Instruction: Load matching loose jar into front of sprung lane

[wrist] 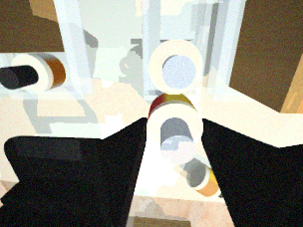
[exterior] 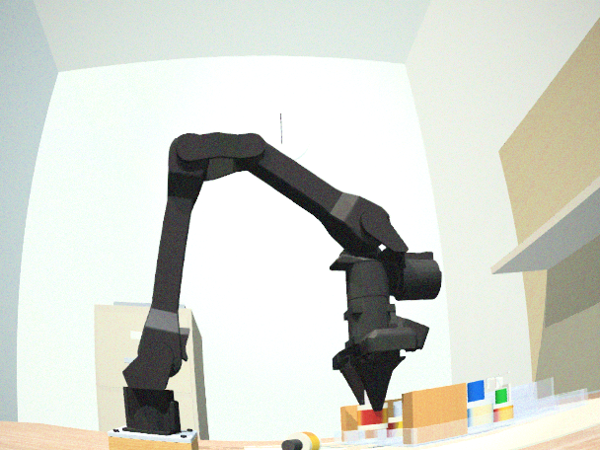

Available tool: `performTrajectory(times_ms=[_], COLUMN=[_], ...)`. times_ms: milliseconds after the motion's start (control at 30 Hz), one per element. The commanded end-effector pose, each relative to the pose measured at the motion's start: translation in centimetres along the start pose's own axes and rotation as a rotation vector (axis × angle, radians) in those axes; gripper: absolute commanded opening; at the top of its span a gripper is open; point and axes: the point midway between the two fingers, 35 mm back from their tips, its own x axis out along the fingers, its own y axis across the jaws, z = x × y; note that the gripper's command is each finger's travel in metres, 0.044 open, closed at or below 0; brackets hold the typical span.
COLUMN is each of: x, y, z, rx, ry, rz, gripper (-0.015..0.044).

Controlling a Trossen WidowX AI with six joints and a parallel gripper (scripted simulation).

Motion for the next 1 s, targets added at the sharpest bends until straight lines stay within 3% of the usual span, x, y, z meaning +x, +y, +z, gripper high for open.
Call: performTrajectory(times_ms=[0, 967], x=[0.1, 0.2], y=[0.0, 0.0], z=[0.8, 2.0], rx=[-0.004, -0.004], ry=[-0.013, -0.014], rz=[-0.003, -0.003], gripper=[0.0, 0.0])
